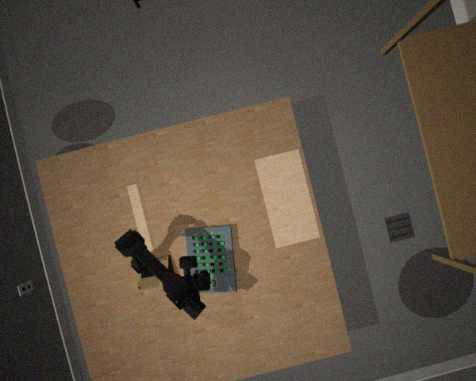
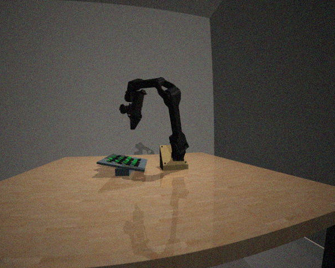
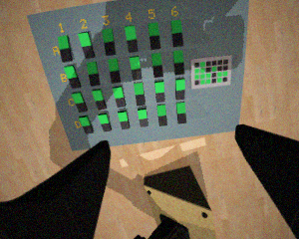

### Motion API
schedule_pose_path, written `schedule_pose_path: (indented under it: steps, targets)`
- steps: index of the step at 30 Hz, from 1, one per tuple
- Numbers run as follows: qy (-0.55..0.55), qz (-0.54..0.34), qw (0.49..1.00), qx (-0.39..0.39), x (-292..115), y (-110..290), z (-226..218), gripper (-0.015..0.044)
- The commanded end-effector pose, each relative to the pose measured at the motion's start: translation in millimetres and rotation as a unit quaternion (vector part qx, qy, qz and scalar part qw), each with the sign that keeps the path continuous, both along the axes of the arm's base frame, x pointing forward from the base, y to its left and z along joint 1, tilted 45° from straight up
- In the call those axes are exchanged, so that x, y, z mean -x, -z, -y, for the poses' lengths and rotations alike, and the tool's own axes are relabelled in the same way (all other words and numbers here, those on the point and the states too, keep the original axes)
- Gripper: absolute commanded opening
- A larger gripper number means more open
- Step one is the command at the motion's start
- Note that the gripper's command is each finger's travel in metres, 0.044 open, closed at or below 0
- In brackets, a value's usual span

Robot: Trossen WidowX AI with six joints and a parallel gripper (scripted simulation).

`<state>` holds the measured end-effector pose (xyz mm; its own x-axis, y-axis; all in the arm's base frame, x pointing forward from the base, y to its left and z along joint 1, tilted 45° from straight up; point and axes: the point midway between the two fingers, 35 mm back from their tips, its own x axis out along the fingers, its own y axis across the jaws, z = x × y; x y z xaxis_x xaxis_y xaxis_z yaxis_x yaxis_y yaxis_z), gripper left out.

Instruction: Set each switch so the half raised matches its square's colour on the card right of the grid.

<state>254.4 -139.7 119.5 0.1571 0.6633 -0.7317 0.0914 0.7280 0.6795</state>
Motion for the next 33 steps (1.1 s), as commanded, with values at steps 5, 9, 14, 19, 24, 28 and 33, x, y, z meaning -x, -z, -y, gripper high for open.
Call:
schedule_pose_path:
  steps: [5, 9, 14, 19, 24, 28, 33]
  targets:
    - [0.000, 0.000, 1.000, 0.000, -49, 26, -30, 0.0269]
    - [-0.003, 0.001, 1.000, -0.011, -90, 48, -72, 0.0164]
    - [-0.003, 0.001, 1.000, -0.012, -92, 49, -74, 0.0032]
    - [-0.009, -0.005, 1.000, -0.013, -96, 66, -90, 0.0000]
    - [-0.012, -0.008, 1.000, -0.014, -98, 74, -98, 0.0000]
    - [-0.012, -0.007, 1.000, -0.014, -99, 80, -104, 0.0000]
    - [-0.012, -0.007, 1.000, -0.014, -100, 83, -106, 0.0000]
